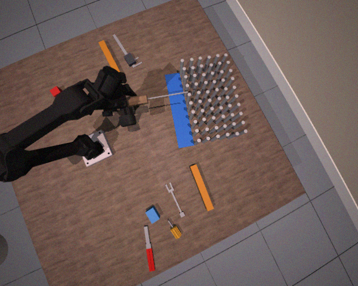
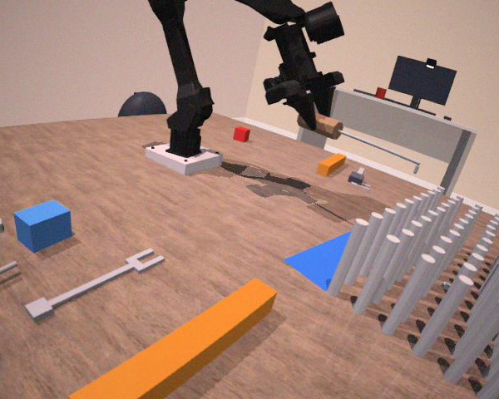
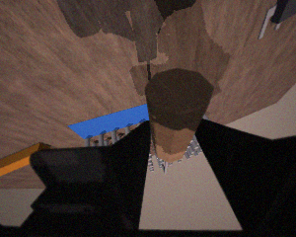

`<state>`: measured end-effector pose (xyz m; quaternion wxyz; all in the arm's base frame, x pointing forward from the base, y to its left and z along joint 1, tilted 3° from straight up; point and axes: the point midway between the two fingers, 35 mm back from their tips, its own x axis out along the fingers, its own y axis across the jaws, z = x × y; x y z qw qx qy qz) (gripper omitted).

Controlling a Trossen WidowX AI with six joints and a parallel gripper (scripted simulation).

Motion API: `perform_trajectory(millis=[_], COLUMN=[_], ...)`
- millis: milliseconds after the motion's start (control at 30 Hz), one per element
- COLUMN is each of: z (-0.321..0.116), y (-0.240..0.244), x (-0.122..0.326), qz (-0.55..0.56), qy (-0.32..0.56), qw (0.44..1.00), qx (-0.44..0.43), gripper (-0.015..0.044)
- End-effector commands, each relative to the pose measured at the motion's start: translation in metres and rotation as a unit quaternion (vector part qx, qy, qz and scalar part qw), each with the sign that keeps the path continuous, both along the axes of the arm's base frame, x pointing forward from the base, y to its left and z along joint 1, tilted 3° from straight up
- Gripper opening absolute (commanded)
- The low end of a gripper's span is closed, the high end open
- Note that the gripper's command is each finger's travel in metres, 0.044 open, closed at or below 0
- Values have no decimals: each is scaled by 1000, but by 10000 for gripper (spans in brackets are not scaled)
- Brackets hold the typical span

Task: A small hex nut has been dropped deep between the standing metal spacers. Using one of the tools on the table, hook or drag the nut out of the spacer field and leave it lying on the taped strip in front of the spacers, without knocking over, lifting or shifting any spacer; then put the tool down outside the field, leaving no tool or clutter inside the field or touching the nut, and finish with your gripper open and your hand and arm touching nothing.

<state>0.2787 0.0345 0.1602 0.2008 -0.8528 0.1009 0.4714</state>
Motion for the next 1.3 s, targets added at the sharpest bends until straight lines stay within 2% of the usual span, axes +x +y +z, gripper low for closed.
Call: perform_trajectory(millis=[0, 800, 1267], z=[-17, -127, -129], y=[-1, -4, -6], x=[4, -10, -6], qz=[-4, -5, -5], qy=[-1, -2, -2], qw=[1000, 1000, 1000], qx=[0, -1, -1], gripper=[0, 0, 0])
